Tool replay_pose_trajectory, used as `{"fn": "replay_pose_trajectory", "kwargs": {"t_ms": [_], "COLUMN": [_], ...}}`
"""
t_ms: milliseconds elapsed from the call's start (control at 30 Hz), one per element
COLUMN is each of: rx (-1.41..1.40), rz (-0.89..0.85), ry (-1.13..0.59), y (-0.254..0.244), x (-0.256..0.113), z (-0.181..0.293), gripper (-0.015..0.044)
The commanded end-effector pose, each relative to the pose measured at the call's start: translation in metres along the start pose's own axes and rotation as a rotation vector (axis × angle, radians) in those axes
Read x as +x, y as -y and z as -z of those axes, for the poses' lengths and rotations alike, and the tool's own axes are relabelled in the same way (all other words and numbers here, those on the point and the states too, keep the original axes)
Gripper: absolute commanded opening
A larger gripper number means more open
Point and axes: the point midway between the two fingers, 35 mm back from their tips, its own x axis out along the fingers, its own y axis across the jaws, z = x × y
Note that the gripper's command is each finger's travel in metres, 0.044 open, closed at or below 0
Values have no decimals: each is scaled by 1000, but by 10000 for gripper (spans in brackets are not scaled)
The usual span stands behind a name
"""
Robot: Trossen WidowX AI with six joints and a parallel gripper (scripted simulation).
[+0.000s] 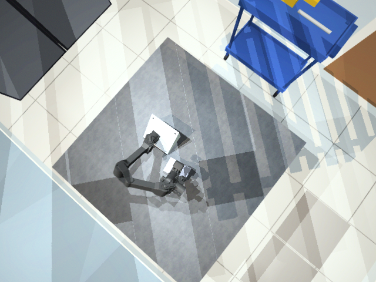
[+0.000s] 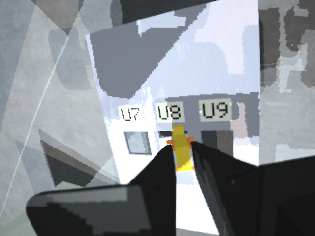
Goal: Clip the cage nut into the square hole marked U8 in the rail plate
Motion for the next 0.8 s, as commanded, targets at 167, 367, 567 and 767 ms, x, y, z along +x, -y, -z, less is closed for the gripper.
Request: {"fn": "replay_pose_trajectory", "kwargs": {"t_ms": [167, 367, 567, 767], "rx": [4, 4, 4, 4], "rz": [26, 38, 58, 64], "ry": [-1, -1, -1, -1], "y": [-1, -1, -2, -3], "x": [1, 1, 1, 1], "z": [0, 0, 0, 0], "gripper": [26, 26, 26, 26]}}
